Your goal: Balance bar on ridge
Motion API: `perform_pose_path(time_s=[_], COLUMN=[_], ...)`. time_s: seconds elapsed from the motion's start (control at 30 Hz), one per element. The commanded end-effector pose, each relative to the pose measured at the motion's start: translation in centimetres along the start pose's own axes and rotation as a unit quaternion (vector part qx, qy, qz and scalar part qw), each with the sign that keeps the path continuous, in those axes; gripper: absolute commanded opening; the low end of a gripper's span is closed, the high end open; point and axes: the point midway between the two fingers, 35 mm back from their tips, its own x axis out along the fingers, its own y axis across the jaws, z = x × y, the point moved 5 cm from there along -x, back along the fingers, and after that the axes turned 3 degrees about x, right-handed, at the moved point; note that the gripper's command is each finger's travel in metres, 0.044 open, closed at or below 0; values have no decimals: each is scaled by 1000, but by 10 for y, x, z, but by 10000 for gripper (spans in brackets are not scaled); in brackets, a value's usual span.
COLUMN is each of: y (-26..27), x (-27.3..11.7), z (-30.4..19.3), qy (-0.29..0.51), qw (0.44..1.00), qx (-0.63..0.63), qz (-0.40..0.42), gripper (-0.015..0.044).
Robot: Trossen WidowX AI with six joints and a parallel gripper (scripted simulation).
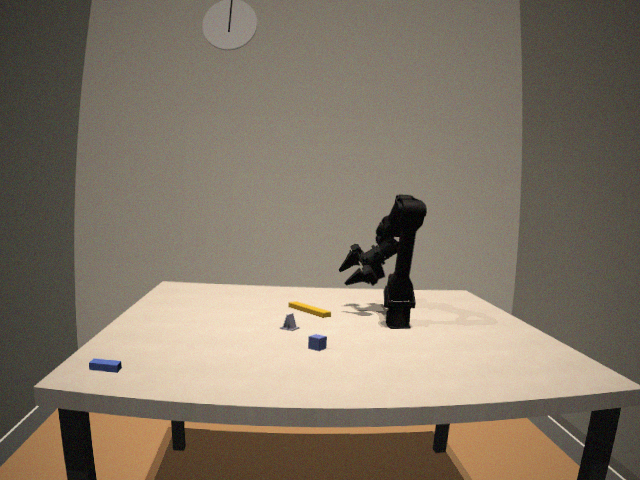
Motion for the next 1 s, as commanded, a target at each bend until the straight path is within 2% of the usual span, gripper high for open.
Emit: perform_pose_path(time_s=[0.0,0.07,0.1,0.53,0.97], y=[0,2,4,21,32], x=[0,3,5,31,63], z=[0,-2,-3,-18,-39], qy=[-1,-7,-11,-60,-90], qw=[1000,1000,999,973,906], qx=[-2,-17,-29,-187,-349], qz=[-1,-12,-19,-123,-221], gripper=[374,321,315,315,315])
